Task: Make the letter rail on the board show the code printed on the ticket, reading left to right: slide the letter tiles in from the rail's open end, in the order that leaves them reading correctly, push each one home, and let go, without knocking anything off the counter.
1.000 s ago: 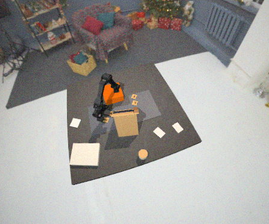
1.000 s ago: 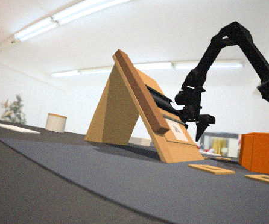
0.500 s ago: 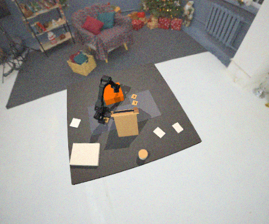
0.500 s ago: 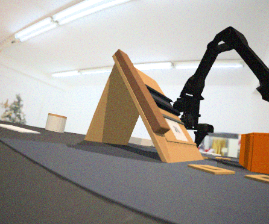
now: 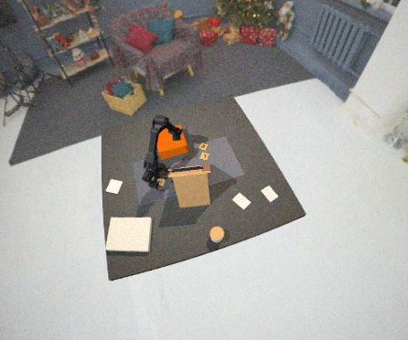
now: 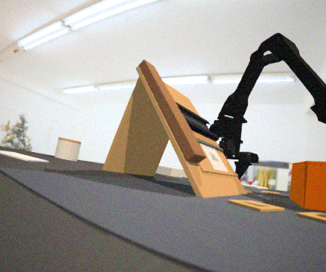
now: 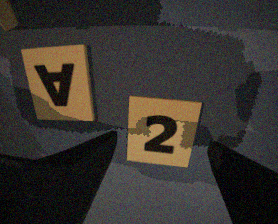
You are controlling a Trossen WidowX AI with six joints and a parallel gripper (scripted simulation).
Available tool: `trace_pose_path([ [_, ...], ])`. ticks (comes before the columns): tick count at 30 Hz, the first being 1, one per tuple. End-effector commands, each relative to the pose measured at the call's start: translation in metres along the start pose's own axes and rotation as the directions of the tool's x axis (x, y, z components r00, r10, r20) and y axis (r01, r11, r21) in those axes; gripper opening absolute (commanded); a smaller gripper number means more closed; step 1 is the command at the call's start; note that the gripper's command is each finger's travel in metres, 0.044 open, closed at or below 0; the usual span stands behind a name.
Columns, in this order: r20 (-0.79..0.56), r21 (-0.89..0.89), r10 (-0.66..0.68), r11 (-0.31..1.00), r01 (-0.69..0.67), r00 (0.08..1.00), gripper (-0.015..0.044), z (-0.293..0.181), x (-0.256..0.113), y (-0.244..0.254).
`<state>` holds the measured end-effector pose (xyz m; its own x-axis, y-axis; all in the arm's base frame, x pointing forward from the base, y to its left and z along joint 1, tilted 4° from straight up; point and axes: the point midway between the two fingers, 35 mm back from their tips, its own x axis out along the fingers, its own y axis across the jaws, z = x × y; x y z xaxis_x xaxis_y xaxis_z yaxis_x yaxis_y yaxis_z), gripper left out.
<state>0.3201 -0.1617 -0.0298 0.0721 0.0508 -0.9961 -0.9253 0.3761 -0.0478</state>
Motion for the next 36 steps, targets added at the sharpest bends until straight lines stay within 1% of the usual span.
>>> trace_pose_path([
  [1,-0.003,0.004,0.002,1.0,-0.002,1.0,0.034,-0.0004,0.0073,0.0004],
  [6,-0.003,0.004,0.002,1.0,-0.002,1.0,0.034,-0.0004,0.0144,0.0006],
  [18,-0.003,0.004,0.002,1.0,-0.002,1.0,0.034,-0.0004,0.0147,0.0006],
  [19,-0.003,0.004,0.002,1.0,-0.002,1.0,0.0314,-0.0004,0.0147,0.0006],
  [32,-0.003,0.004,0.002,1.0,-0.002,1.0,0.0227,-0.0004,0.0147,0.0008],
  [36,-0.003,0.004,0.002,1.0,-0.002,1.0,0.0122,0.0001,0.0109,0.0007],
])
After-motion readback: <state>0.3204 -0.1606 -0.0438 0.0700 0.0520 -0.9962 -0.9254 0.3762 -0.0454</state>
